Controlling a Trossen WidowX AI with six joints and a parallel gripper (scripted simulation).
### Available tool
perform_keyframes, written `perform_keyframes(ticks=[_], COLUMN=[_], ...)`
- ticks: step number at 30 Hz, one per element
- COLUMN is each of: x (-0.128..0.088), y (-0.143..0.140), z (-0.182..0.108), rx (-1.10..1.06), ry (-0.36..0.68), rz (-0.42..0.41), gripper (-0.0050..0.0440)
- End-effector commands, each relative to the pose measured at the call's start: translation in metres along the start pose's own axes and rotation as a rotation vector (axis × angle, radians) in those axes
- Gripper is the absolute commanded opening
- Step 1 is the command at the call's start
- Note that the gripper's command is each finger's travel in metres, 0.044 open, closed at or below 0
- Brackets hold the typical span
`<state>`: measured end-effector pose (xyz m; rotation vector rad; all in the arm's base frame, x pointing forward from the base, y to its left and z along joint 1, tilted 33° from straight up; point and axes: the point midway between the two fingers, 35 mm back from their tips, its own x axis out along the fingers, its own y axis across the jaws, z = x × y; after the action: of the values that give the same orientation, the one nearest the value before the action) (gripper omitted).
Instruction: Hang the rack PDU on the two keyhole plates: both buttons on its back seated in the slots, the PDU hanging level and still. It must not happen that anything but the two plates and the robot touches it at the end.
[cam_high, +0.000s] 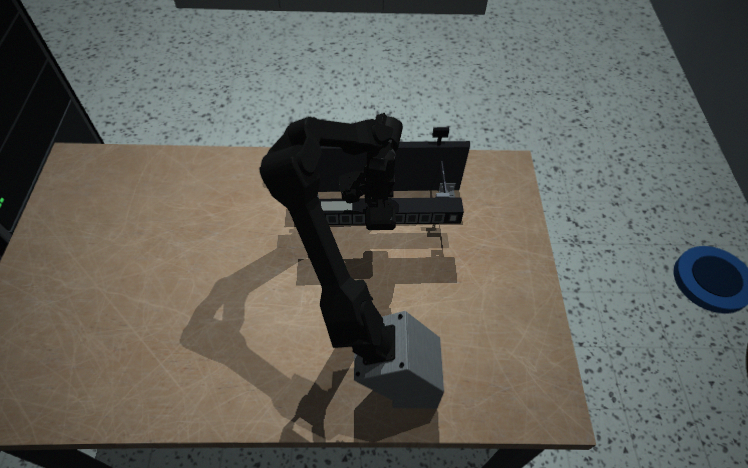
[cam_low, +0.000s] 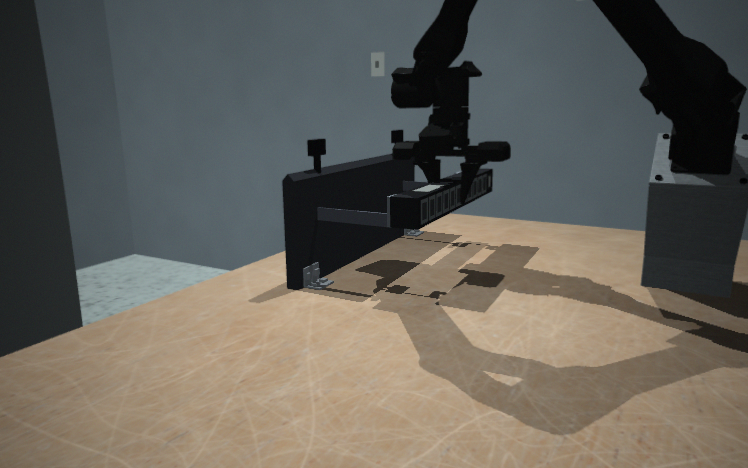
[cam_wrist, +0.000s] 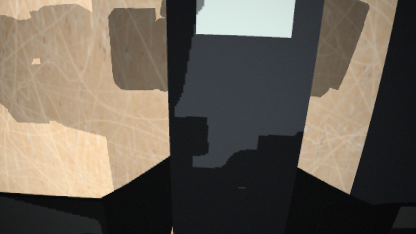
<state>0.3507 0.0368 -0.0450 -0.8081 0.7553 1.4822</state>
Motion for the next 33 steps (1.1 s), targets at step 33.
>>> perform_keyframes(ticks=[33], x=[0.001], y=[-0.013], z=[0.004], rx=[-0.015], ry=[0.006], rz=[-0.034], gripper=[-0.0050])
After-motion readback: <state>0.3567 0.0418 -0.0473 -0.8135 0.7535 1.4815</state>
